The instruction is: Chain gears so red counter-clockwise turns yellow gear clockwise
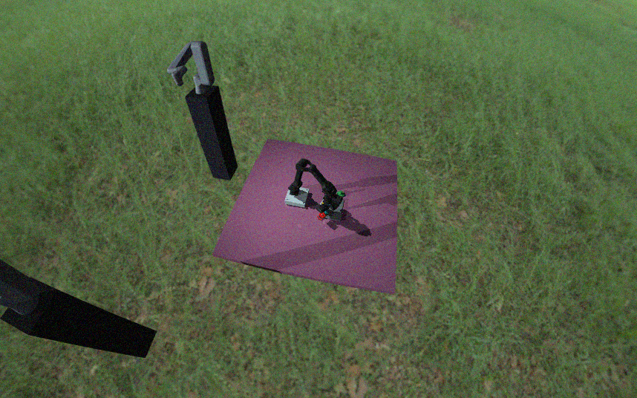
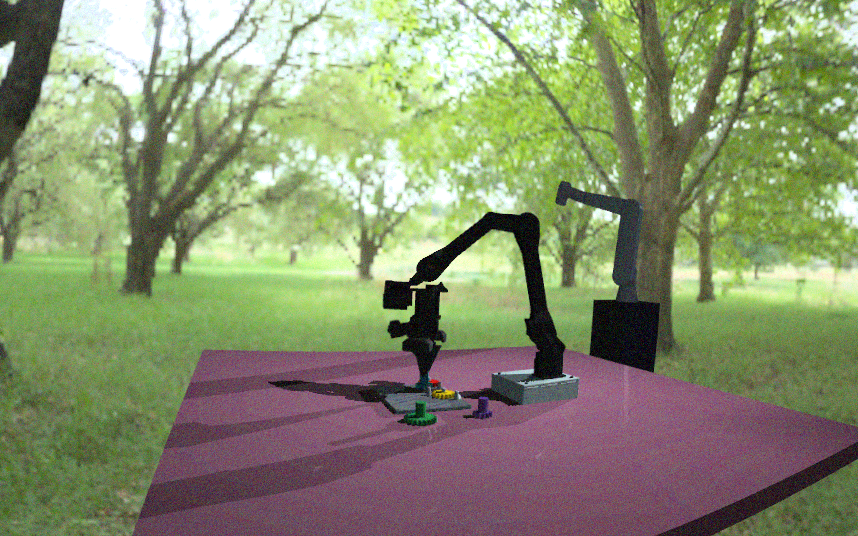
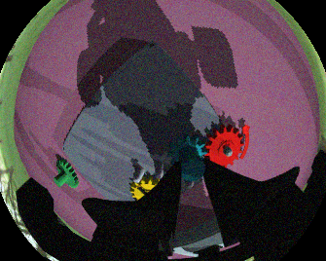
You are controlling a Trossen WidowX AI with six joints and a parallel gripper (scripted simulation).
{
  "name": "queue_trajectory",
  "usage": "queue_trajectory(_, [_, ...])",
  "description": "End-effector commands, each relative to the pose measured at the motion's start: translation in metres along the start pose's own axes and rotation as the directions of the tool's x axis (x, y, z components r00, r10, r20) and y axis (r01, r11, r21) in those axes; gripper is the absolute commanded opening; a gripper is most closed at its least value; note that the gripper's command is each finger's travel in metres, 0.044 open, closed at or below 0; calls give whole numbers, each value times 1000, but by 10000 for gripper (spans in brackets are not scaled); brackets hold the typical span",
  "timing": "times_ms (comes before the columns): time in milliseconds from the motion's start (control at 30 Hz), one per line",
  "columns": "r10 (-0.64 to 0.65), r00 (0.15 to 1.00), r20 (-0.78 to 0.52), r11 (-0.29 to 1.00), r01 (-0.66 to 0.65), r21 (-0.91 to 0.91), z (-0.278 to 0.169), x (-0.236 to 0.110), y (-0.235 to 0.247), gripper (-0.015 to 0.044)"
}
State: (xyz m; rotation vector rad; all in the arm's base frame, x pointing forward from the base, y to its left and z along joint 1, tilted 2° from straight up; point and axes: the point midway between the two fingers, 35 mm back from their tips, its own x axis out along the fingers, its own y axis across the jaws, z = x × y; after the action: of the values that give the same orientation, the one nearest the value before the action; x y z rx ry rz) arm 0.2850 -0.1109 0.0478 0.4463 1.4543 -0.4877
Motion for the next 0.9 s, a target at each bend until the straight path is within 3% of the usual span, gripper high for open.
queue_trajectory(0, [0, 1000, -3, 1000, 0, 31, -2, 1, 1, 0])
queue_trajectory(700, [0, 1000, -3, 897, -1, -441, -1, 3, 1, 0])
queue_trajectory(867, [0, 1000, -3, 904, -1, -428, -2, 3, 0, 0])
